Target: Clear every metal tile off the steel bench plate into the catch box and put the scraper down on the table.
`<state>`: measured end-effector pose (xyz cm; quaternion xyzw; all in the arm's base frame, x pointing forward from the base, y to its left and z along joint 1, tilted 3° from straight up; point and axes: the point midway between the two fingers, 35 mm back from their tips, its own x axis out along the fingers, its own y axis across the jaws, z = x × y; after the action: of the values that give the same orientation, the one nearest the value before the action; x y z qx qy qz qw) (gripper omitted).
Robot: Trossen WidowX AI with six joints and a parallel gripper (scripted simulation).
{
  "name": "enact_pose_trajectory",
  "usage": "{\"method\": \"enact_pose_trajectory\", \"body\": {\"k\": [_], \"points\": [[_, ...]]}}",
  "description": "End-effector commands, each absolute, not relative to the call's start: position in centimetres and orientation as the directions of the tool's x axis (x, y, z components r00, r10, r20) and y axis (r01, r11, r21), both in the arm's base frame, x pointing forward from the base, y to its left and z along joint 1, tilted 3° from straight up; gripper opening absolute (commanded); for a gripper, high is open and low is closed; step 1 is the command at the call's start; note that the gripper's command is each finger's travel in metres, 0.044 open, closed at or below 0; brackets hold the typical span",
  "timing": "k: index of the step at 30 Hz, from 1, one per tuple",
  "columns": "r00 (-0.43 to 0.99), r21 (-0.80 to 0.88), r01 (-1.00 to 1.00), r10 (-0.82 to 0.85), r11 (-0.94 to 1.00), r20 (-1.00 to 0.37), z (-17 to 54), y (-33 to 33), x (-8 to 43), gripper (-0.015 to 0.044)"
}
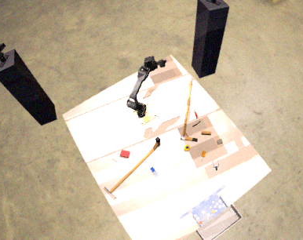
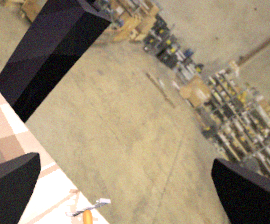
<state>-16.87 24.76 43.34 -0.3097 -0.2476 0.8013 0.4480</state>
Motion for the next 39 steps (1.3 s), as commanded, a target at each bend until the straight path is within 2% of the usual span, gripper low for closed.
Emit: {"method": "enact_pose_trajectory", "body": {"k": [1,14,28,39], "points": [[-0.376,-0.59,-0.648,0.876,-0.481,-0.302,43.6,24.5,-15.3,0.044],[-0.272,-0.334,-0.848,0.879,-0.411,-0.392,43.5,23.5,-11.2,0.044],[-0.16,-0.051,-0.976,0.86,-0.21,-0.485,43.2,21.4,-7.0,0.044],[-0.154,-0.041,-0.979,0.858,-0.2,-0.491,43.2,21.3,-6.8,0.044]]}}
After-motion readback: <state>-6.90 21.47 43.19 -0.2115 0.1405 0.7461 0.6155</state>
